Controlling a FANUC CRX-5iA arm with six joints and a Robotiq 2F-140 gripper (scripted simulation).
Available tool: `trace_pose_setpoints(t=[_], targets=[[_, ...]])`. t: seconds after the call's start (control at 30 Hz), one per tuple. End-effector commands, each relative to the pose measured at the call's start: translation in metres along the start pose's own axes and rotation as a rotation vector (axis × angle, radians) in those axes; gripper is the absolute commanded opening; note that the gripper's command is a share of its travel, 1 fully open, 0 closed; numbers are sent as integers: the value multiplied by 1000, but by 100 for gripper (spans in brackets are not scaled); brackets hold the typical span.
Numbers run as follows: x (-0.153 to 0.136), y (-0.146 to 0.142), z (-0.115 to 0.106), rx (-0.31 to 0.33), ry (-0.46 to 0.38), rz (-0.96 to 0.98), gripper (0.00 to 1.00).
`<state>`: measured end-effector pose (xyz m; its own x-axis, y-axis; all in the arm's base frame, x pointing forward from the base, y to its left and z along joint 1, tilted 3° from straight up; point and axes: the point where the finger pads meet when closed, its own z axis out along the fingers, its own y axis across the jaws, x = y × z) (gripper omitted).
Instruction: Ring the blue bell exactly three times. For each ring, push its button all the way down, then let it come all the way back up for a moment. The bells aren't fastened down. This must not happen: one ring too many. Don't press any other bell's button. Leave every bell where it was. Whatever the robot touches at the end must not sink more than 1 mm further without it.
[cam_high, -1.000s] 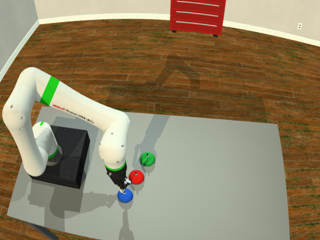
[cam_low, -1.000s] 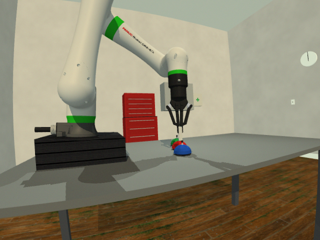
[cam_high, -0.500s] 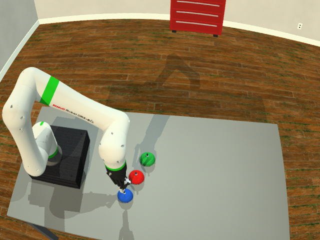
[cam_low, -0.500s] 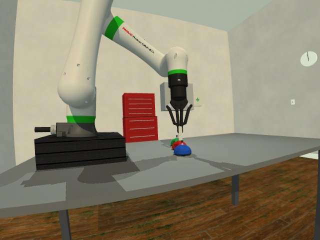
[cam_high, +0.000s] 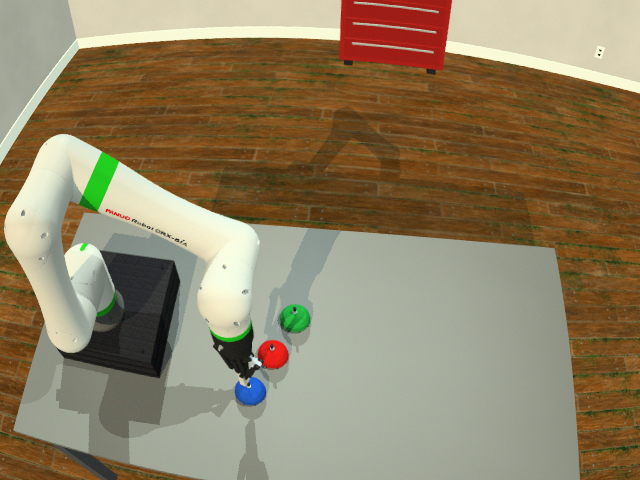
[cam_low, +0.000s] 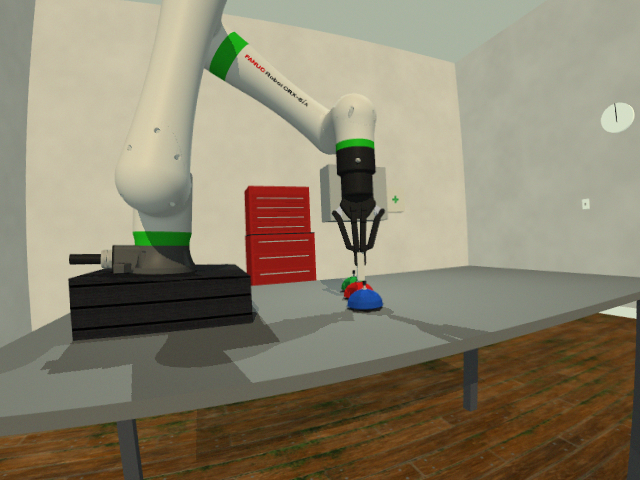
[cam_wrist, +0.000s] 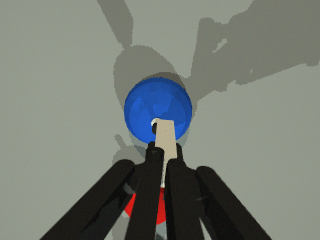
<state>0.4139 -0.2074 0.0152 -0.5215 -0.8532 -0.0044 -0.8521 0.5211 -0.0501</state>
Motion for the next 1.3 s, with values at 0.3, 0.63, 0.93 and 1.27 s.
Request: trace_pose_setpoints(t=[0.3, 0.63, 0.93, 1.27], targets=[[0, 0, 0, 0, 0, 0, 0], [0, 0, 0, 0, 0, 0, 0], [0, 0, -3, 0, 0, 0, 0], [0, 0, -5, 0, 0, 0, 0]])
